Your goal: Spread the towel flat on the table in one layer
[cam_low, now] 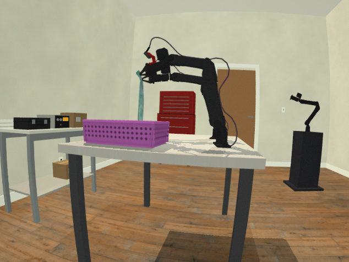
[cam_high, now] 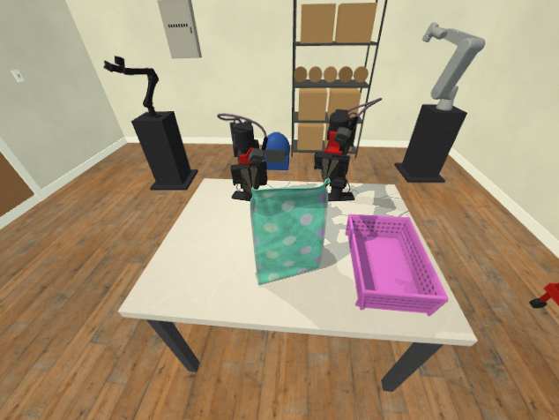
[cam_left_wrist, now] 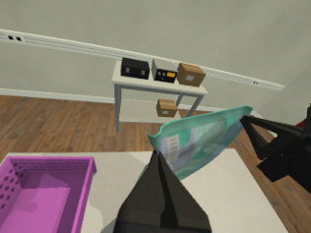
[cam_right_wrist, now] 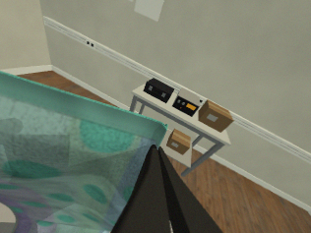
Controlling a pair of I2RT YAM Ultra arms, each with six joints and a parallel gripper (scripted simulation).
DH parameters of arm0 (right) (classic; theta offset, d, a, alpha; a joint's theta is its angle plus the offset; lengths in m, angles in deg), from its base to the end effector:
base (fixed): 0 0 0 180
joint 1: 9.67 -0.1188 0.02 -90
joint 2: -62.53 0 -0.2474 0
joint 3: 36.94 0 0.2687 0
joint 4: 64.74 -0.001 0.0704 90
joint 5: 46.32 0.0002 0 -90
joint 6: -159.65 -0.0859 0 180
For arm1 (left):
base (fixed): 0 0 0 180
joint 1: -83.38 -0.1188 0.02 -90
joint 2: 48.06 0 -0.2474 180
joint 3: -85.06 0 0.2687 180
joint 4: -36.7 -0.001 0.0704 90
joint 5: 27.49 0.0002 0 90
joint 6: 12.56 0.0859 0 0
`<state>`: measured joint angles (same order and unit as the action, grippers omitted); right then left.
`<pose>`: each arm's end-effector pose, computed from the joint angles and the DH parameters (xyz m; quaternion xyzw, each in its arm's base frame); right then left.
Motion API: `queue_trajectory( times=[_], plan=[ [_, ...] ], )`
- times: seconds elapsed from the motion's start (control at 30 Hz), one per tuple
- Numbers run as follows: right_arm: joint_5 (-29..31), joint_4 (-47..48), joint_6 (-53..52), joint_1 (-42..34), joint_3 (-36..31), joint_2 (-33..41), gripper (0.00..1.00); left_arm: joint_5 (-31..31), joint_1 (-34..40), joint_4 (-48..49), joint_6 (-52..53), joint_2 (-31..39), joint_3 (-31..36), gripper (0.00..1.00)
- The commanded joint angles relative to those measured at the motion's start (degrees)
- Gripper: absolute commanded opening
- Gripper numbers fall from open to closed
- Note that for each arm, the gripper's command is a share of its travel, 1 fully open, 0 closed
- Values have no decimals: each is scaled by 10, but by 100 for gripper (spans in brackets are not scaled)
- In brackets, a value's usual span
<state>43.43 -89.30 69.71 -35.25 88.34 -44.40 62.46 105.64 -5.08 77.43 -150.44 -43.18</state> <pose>0.4526 0.2182 0.4230 -0.1666 0.7255 0.1491 0.6509 0.4308 -0.1752 0.4346 0.1538 0.7833 -0.1160 0.5911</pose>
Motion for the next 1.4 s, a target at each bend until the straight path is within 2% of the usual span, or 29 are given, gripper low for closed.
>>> queue_trajectory(
  times=[0.0, 0.07, 0.1, 0.17, 0.2, 0.27, 0.3, 0.37, 0.4, 0.63, 0.67, 0.73, 0.77, 0.83, 0.87, 0.93, 0.97, 1.03, 1.07, 1.2, 1.23, 1.3, 1.33, 1.37],
  plan=[
    [4, -51, -1, 5, 21, 27, 0, -3, 7, -34, -1, 26, 4, 0],
    [4, -58, -1, 5, 24, 27, 0, -4, 1, -31, -1, 30, -14, 0],
    [4, -103, -1, 7, 28, 35, 0, -3, 12, -60, -1, 34, 10, 0],
    [4, -109, -1, 6, 32, 34, 0, -3, 12, -59, -1, 35, 1, 0],
    [4, -157, 0, 7, 38, 41, 0, -3, 17, -89, -1, 40, 13, 0],
    [4, -166, 0, 7, 44, 26, 0, -3, 18, -89, -1, 42, 12, 0],
    [4, -202, 0, 8, 40, 48, 0, -2, 24, -117, -1, 48, 20, 0],
    [4, -209, 0, 7, 45, 46, 0, -3, 25, -117, -1, 49, 23, 0],
    [4, -237, 0, 8, 11, 56, 0, -2, 31, -141, -1, 57, 33, 0],
    [4, -265, 0, 9, -12, 75, 0, -3, 33, -168, -3, 69, 36, 0],
    [5, -301, 1, 10, -20, 84, 0, -3, 49, -205, -2, 71, 50, 0],
    [4, -299, 1, 10, -25, 87, 0, -2, 49, -204, -2, 73, 45, 0],
    [5, -344, 1, 10, -25, 92, 0, -1, 58, -241, -1, 74, 31, 0],
    [5, -344, 1, 10, -29, 94, 0, -2, 59, -243, -2, 74, 30, 0],
    [5, -395, 1, 11, -22, 94, 0, -1, 68, -285, -1, 71, 26, 0],
    [5, -395, 1, 11, -6, 97, 0, -2, 70, -288, -3, 70, 25, 0],
    [5, -440, 2, 12, -4, 99, 0, -1, 80, -323, -1, 69, 37, 0],
    [5, -449, 2, 11, 2, 86, 0, -2, 81, -324, -3, 69, 38, 0],
    [5, -492, 2, 13, 0, 87, 0, -1, 93, -354, -1, 69, 58, 0],
    [5, -505, 3, 13, 8, 72, 0, -2, 89, -350, -4, 73, 67, 0],
    [5, -522, 2, 14, -41, 103, 0, -2, 107, -360, -2, 82, 94, 0],
    [5, -520, 2, 14, -47, 106, 0, -2, 108, -358, -3, 84, 99, 0],
    [6, -529, 2, 15, -82, 121, 0, -1, 120, -353, -1, 100, 141, 0],
    [6, -527, 2, 15, -86, 124, 0, -2, 121, -351, -2, 102, 144, 0]
  ],
)
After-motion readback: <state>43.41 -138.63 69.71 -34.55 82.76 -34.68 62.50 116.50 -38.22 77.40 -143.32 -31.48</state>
